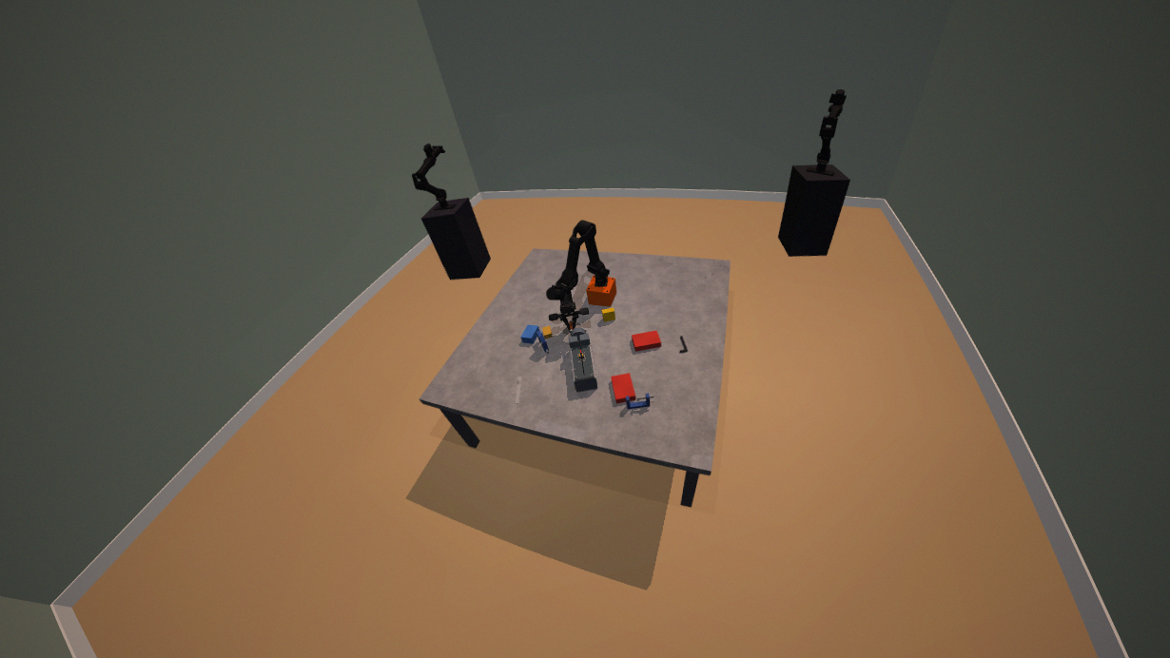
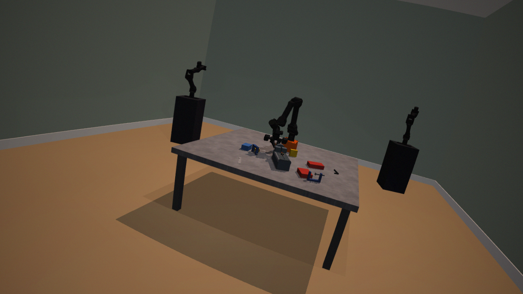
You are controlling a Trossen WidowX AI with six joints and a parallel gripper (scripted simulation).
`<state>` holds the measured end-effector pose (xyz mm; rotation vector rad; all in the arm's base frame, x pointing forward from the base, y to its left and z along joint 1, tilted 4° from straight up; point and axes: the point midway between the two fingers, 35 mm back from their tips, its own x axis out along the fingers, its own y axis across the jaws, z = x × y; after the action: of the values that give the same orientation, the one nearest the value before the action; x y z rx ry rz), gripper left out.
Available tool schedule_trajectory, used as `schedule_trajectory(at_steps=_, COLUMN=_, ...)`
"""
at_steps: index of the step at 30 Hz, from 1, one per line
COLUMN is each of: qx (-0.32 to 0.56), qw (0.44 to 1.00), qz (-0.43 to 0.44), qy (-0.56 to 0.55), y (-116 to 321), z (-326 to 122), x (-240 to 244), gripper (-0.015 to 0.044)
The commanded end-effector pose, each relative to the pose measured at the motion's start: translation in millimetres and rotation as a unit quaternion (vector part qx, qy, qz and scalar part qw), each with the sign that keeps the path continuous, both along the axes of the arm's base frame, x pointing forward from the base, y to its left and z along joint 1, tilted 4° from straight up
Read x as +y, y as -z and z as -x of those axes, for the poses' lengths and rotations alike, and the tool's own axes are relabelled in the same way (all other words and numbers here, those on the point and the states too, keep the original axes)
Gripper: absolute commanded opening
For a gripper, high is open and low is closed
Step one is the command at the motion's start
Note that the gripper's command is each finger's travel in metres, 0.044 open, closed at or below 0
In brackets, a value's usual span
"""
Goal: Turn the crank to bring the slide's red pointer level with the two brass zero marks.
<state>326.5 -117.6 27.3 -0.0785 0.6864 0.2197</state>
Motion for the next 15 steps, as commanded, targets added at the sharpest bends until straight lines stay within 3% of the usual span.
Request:
schedule_trajectory(at_steps=1, qx=0.000, qw=1.000, qz=0.002, qy=-0.001, y=6, z=-1, x=-2, gripper=0.0000)
schedule_trajectory(at_steps=15, qx=0.000, qw=1.000, qz=0.002, qy=-0.001, y=27, z=-2, x=3, gripper=0.0000)
